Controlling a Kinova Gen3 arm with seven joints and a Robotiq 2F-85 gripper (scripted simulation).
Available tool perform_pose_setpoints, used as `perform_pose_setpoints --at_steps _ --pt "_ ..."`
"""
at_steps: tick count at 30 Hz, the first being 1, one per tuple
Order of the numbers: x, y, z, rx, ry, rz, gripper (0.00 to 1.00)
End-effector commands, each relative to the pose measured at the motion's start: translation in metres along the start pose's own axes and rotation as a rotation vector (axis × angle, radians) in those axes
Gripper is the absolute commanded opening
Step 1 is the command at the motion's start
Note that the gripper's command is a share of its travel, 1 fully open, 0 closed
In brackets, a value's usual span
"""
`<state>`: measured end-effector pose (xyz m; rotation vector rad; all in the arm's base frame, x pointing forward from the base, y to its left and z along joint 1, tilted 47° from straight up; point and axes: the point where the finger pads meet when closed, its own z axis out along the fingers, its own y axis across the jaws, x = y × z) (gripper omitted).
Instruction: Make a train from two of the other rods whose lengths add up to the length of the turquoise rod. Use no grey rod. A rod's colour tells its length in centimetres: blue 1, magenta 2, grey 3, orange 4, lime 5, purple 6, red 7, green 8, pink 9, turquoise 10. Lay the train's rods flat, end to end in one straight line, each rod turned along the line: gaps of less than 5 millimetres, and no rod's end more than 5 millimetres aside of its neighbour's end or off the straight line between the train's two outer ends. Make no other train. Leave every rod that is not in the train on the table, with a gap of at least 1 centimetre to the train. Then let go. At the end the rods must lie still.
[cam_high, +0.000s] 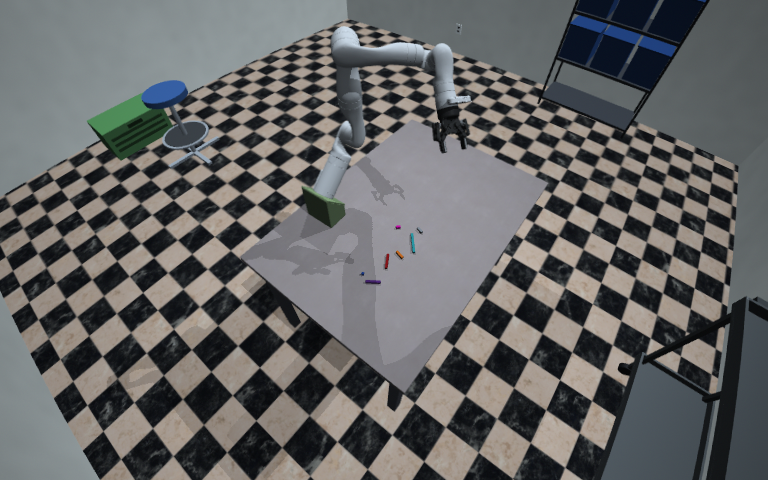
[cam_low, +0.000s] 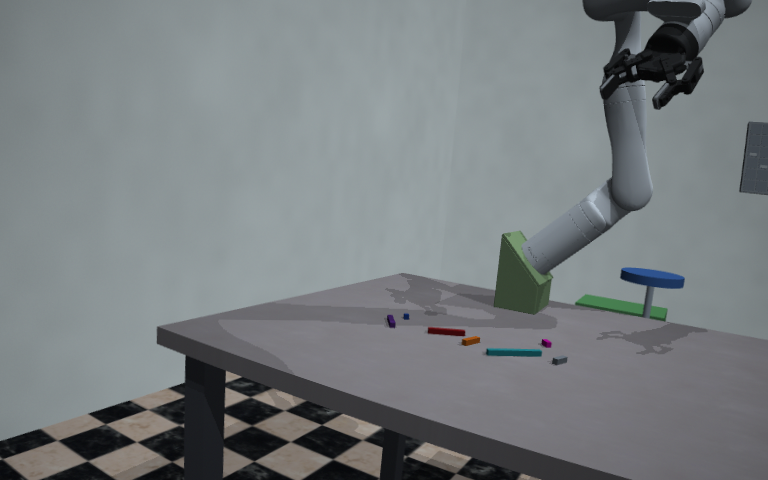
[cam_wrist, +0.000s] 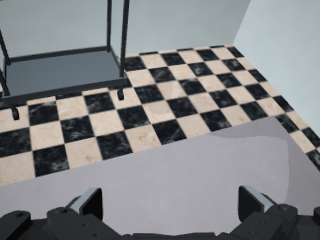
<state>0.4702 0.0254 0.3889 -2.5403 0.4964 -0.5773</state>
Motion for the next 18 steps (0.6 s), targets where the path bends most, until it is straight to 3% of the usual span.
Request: perform_pose_setpoints --at_steps 1,3,4,12,13,18 --pt "0.0 0.001 0.0 0.005 -0.003 0.004 1.0" --pt "0.0 0.001 0.0 0.005 -0.003 0.004 1.0" --pt "-0.005 0.015 0.015 0.005 -0.037 -0.009 1.0" --pt "-0.005 0.015 0.015 0.005 -0.037 -0.009 1.0" --pt "-0.011 0.028 0.028 0.006 -0.071 -0.022 1.0" --pt "-0.011 0.028 0.028 0.006 -0.071 -0.022 1.0"
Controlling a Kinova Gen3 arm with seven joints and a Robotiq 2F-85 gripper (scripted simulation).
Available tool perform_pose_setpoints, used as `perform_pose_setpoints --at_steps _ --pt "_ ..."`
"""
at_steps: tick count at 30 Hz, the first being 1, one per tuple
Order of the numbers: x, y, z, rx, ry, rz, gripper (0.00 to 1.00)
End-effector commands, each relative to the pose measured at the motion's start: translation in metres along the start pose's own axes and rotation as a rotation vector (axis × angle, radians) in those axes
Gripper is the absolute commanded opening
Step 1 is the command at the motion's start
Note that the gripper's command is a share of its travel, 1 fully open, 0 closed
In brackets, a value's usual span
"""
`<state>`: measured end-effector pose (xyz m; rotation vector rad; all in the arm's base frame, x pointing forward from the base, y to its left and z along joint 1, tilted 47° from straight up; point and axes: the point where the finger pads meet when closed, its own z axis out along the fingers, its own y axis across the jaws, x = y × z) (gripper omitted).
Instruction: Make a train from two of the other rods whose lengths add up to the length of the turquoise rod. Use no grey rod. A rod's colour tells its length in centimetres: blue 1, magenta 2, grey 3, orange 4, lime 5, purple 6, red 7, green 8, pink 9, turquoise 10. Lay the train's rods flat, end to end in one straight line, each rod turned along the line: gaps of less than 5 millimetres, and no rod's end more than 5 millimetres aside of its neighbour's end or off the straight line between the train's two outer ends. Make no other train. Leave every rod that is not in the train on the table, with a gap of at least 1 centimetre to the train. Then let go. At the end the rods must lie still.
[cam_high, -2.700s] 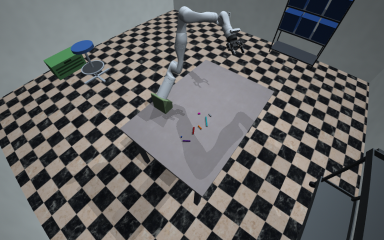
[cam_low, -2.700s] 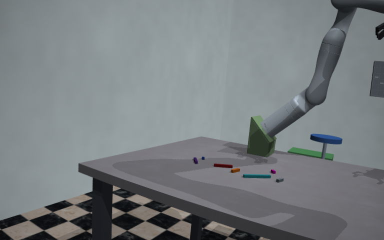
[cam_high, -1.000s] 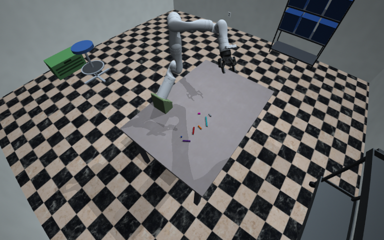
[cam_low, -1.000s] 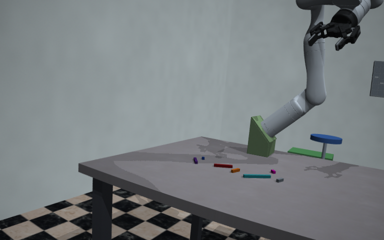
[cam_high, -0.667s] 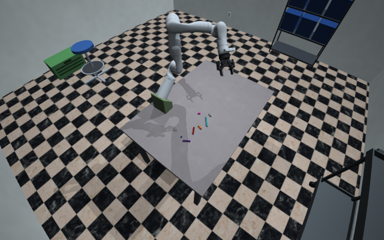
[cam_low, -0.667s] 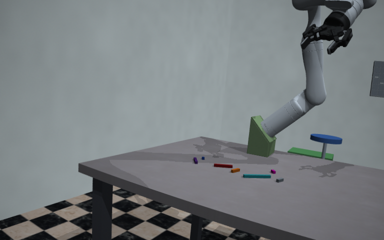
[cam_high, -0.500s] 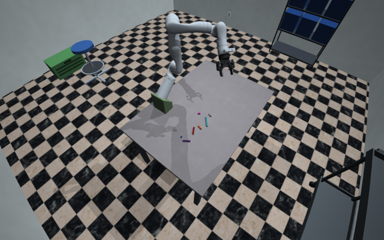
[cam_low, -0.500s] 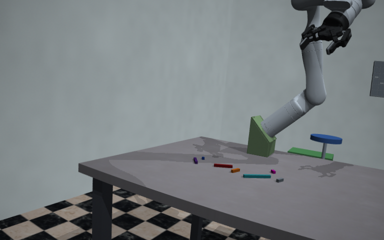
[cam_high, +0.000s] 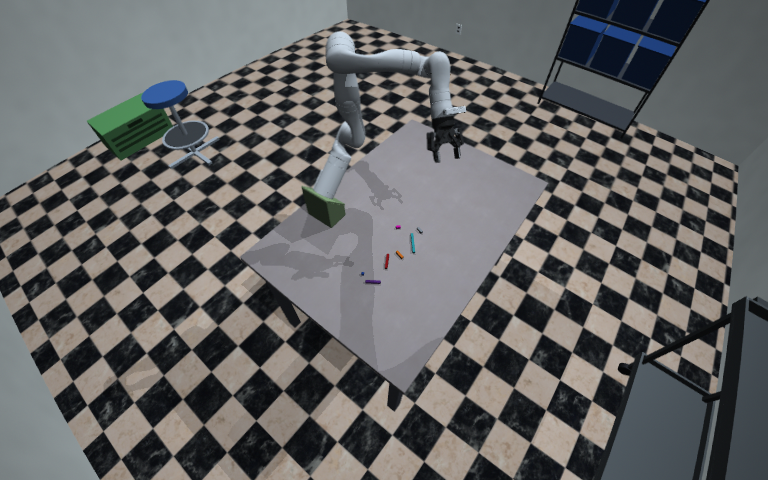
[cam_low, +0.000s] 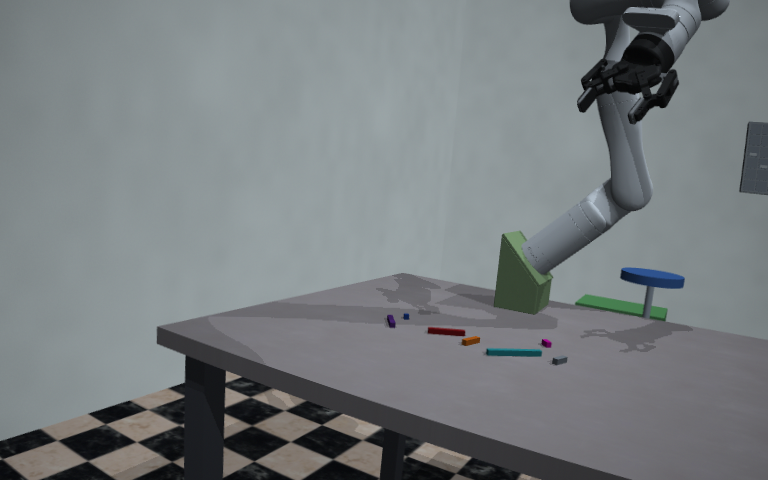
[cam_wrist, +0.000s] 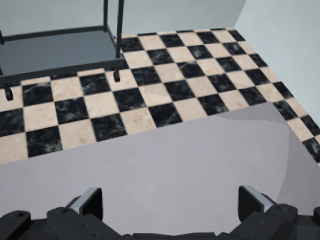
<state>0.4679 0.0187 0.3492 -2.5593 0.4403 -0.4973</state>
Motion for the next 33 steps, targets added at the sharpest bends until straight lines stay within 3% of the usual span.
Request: perform_pose_setpoints --at_steps 1,3,4,11,12,20,21,28,29,33 --pt "0.0 0.001 0.001 0.005 -0.002 0.003 1.0" --pt "0.0 0.001 0.001 0.005 -0.002 0.003 1.0" --pt "-0.006 0.013 0.014 0.008 -0.037 -0.01 1.0" --pt "-0.006 0.013 0.014 0.008 -0.037 -0.01 1.0" --pt "-0.013 0.024 0.028 0.012 -0.071 -0.023 1.0" --pt "-0.013 0.024 0.028 0.012 -0.071 -0.023 1.0" --pt "-0.021 0.035 0.041 0.018 -0.104 -0.037 1.0" --pt "-0.021 0.035 0.041 0.018 -0.104 -0.037 1.0" --pt "-0.03 0.044 0.053 0.025 -0.137 -0.051 1.0" --pt "-0.03 0.044 0.053 0.025 -0.137 -0.051 1.0"
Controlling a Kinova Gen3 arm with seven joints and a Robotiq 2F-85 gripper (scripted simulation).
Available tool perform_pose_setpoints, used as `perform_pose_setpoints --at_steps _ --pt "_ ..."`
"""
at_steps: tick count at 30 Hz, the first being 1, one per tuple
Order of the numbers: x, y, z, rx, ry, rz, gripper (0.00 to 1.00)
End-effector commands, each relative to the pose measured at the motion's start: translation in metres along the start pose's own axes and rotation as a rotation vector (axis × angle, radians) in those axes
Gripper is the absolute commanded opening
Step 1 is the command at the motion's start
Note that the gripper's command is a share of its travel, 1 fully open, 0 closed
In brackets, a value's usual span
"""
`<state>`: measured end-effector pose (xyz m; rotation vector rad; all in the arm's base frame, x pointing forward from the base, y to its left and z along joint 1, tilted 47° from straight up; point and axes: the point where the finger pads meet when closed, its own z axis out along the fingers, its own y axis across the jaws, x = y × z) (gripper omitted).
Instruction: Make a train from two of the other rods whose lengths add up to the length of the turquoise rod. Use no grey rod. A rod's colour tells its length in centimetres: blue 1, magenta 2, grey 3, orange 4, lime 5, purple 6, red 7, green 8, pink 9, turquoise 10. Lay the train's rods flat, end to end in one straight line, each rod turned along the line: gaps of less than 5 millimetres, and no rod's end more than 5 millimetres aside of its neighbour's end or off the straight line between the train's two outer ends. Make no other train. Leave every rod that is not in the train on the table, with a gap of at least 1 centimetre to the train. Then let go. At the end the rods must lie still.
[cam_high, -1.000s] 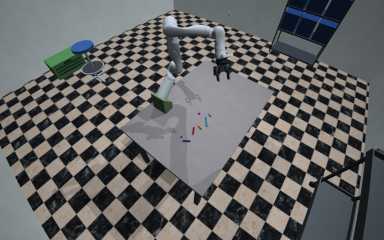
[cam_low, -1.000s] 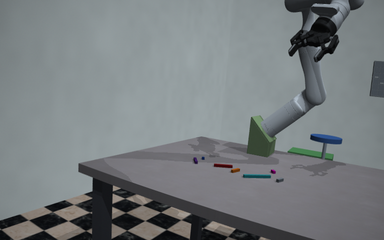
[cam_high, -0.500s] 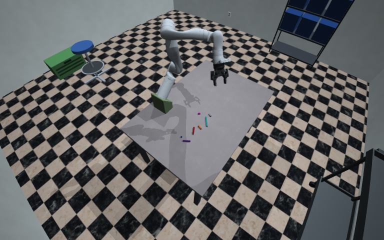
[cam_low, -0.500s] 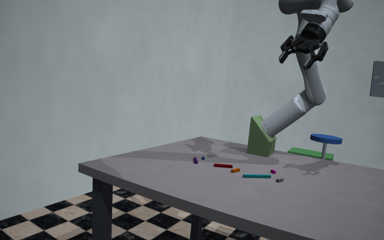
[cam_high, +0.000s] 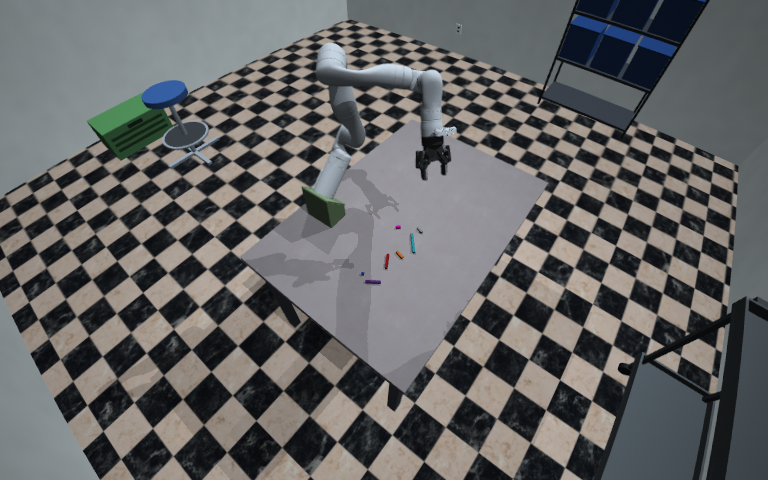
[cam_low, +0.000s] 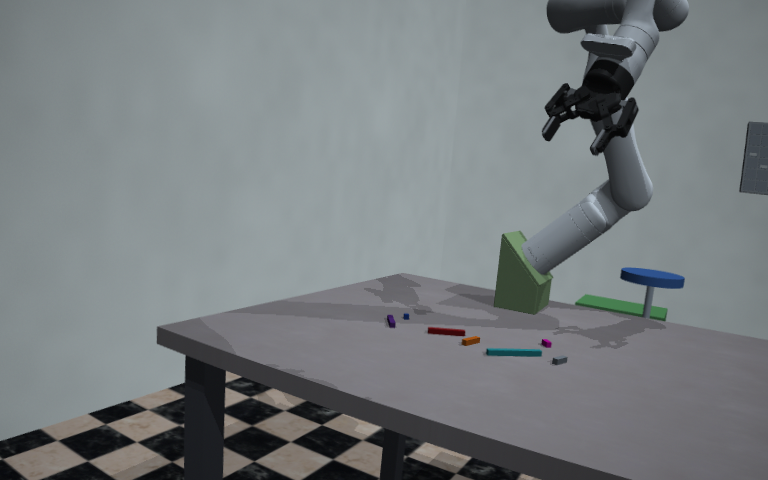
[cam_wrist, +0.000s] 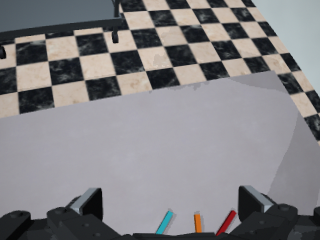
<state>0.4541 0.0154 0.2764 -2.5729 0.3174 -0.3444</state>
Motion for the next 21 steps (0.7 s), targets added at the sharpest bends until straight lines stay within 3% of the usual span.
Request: perform_pose_setpoints --at_steps 1,3,4,11,12,19,20,21 --pt "0.0 0.001 0.001 0.007 -0.003 0.003 1.0" --pt "0.0 0.001 0.001 0.007 -0.003 0.003 1.0" --pt "-0.008 0.009 0.014 0.015 -0.036 -0.011 1.0" --pt "-0.008 0.009 0.014 0.015 -0.036 -0.011 1.0" --pt "-0.017 0.017 0.026 0.025 -0.067 -0.026 1.0" --pt "-0.017 0.017 0.026 0.025 -0.067 -0.026 1.0" --pt "-0.026 0.024 0.038 0.036 -0.098 -0.04 1.0" --pt "-0.026 0.024 0.038 0.036 -0.098 -0.04 1.0"
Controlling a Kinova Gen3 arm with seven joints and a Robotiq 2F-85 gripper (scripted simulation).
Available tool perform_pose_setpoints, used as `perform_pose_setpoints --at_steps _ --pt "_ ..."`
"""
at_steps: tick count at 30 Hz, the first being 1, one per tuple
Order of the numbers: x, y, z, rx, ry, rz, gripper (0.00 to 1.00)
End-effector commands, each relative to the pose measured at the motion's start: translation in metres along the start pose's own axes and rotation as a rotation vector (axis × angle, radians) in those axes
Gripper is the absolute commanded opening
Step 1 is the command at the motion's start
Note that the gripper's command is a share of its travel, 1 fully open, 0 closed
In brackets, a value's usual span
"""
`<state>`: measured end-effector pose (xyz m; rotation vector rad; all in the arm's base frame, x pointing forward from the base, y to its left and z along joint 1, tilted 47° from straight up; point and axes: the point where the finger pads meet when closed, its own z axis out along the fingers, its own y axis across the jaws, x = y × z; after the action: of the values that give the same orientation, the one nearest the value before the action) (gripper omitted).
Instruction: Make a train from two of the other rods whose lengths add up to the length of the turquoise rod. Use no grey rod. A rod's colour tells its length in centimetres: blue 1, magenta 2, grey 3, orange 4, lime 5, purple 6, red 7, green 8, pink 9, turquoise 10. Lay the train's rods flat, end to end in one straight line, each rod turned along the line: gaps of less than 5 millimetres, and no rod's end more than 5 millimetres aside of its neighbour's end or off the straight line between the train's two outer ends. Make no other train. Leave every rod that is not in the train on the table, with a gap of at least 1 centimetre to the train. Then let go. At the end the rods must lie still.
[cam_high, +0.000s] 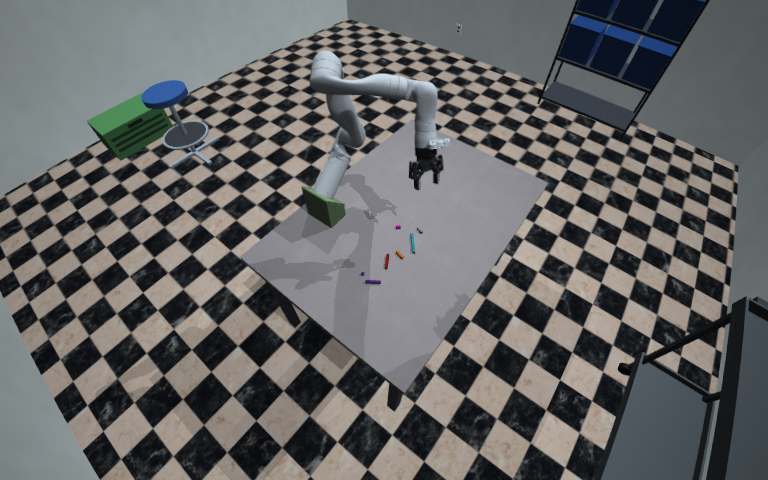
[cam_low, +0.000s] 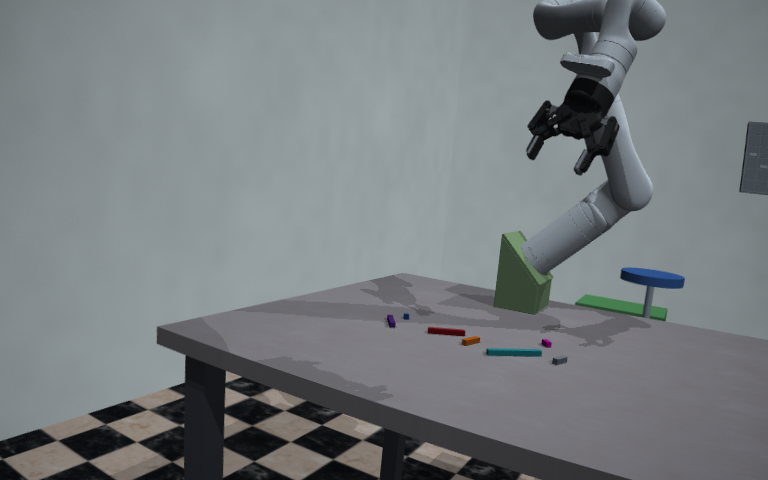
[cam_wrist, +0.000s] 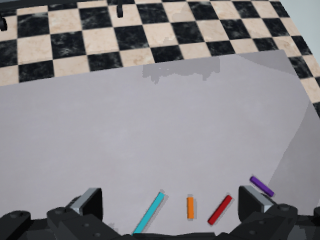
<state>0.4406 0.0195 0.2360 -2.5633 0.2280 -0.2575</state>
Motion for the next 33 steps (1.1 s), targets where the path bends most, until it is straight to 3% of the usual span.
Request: perform_pose_setpoints --at_steps 1,6,7,14,15,22,23,31,33 --pt "-0.004 0.004 0.007 0.01 -0.017 0.002 1.0" --pt "-0.004 0.004 0.007 0.01 -0.017 0.002 1.0" --pt "-0.013 0.01 0.018 0.022 -0.047 -0.012 1.0" --pt "-0.013 0.01 0.018 0.022 -0.047 -0.012 1.0" --pt "-0.021 0.015 0.029 0.034 -0.075 -0.027 1.0" --pt "-0.021 0.015 0.029 0.034 -0.075 -0.027 1.0" --pt "-0.03 0.02 0.04 0.047 -0.102 -0.041 1.0" --pt "-0.03 0.02 0.04 0.047 -0.102 -0.041 1.0" --pt "-0.039 0.023 0.05 0.061 -0.129 -0.055 1.0"
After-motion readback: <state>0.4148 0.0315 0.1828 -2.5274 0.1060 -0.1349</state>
